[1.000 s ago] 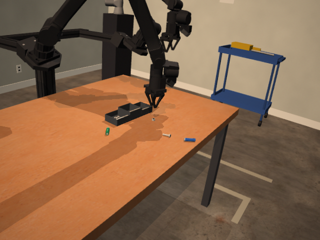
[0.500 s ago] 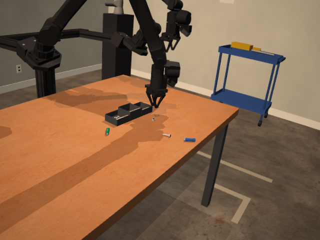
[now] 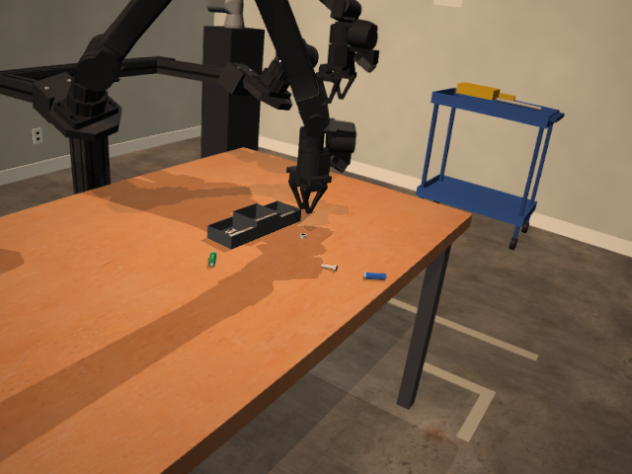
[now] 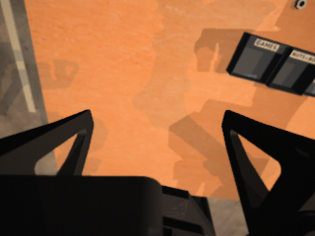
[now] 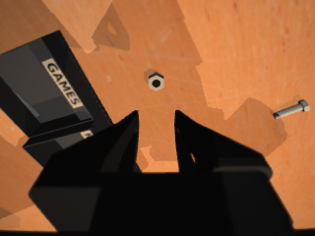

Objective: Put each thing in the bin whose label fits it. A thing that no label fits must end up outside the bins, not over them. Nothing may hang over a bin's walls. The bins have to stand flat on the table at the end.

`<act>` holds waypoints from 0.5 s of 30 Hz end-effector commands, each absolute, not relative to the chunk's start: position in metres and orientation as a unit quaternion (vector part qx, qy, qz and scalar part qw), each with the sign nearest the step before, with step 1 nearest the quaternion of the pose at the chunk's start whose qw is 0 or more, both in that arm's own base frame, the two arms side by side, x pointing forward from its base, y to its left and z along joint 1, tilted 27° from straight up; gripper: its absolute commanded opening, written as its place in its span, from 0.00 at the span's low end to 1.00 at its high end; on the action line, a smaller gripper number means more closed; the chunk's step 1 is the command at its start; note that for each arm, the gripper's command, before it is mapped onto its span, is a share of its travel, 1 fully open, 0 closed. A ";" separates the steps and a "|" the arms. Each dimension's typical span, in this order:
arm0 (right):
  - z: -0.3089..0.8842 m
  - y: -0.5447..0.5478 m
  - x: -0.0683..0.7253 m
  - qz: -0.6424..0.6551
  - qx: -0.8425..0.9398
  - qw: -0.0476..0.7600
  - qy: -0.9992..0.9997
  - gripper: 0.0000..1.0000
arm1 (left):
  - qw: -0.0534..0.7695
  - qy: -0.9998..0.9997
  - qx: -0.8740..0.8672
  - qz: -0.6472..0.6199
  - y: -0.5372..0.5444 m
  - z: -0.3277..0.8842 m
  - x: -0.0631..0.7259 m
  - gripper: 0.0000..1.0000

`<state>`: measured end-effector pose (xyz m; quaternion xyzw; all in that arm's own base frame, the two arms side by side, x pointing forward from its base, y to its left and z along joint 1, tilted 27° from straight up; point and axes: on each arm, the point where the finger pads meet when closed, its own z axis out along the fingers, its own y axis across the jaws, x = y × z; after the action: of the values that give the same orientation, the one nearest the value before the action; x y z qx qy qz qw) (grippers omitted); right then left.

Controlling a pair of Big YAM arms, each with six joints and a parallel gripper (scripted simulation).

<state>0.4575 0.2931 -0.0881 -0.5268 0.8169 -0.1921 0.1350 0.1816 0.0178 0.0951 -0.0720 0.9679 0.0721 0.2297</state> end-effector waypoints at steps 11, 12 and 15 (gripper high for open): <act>-0.081 0.299 0.464 -0.191 -0.523 0.144 0.818 0.30 | 0.223 0.969 -0.072 0.074 0.020 0.090 0.177 1.00; -0.081 0.299 0.464 -0.191 -0.523 0.144 0.818 0.30 | 0.223 0.969 -0.072 0.074 0.020 0.090 0.177 1.00; -0.091 0.294 0.476 -0.191 -0.513 0.146 0.824 0.30 | 0.223 0.969 -0.072 0.074 0.020 0.090 0.177 1.00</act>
<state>0.4575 0.2929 -0.0882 -0.5267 0.8170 -0.1921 0.1348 0.1816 0.0178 0.0951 -0.0720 0.9679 0.0721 0.2297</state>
